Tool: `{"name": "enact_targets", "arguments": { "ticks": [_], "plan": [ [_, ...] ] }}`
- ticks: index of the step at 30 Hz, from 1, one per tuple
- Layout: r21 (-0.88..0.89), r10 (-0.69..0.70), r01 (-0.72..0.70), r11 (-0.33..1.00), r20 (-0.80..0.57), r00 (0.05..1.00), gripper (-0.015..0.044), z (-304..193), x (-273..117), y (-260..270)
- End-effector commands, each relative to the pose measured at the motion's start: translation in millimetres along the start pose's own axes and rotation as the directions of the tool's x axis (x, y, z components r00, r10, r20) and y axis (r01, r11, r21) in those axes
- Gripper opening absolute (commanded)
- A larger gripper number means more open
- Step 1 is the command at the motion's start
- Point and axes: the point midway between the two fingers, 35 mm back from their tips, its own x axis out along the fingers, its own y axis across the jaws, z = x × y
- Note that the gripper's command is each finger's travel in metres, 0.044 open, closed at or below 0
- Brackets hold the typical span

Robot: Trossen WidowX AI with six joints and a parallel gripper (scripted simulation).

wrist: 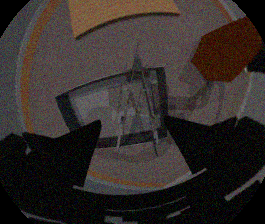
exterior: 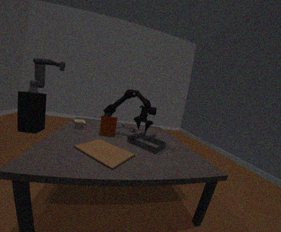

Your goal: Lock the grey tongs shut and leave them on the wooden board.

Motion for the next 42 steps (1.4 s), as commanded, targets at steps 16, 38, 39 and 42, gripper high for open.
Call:
{"name": "enact_targets", "arguments": {
  "ticks": [16,38,39,42],
  "plan": [
    [0.008,-0.038,0.038,0.999,0.004,0.999,0.0440,-6.5,10.8,-10.9],
    [0.008,-0.036,0.036,0.999,0.004,0.999,0.0440,-8.5,47.5,-10.3],
    [0.008,-0.036,0.036,0.999,0.004,0.999,0.0440,-8.5,49.1,-10.4],
    [0.008,-0.036,0.036,0.999,0.004,0.999,0.0440,-8.7,54.0,-10.6]
  ]
}}
